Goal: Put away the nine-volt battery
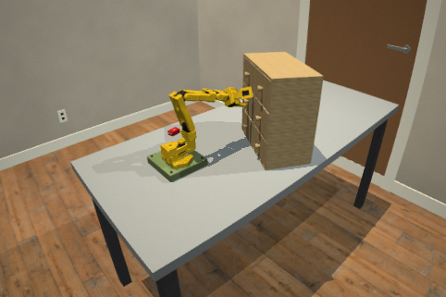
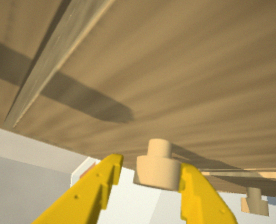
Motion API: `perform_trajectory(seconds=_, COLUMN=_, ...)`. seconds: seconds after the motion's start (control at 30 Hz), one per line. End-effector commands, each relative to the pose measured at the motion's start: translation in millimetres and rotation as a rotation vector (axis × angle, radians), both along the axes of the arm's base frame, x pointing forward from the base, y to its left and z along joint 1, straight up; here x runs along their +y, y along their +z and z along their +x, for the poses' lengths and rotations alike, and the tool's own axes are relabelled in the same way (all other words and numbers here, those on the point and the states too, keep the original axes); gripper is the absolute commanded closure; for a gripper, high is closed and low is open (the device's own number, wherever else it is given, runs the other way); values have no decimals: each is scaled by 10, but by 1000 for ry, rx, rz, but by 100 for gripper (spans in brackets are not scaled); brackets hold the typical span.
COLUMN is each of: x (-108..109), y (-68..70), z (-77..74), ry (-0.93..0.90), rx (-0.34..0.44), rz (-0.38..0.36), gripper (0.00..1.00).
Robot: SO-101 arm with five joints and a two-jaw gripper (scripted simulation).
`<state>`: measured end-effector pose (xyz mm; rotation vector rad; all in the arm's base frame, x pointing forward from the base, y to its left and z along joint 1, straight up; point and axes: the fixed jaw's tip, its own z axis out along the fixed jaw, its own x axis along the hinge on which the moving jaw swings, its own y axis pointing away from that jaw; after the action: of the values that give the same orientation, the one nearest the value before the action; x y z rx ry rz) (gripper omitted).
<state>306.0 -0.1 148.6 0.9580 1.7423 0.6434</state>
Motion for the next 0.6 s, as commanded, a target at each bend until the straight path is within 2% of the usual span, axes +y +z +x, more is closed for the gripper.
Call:
perform_trajectory(seconds=0.0, x=-27, y=10, z=18, ry=-11, rx=-8, rz=7, gripper=89)
perform_trajectory(seconds=0.57, x=-27, y=10, z=18, ry=-11, rx=-8, rz=7, gripper=99)
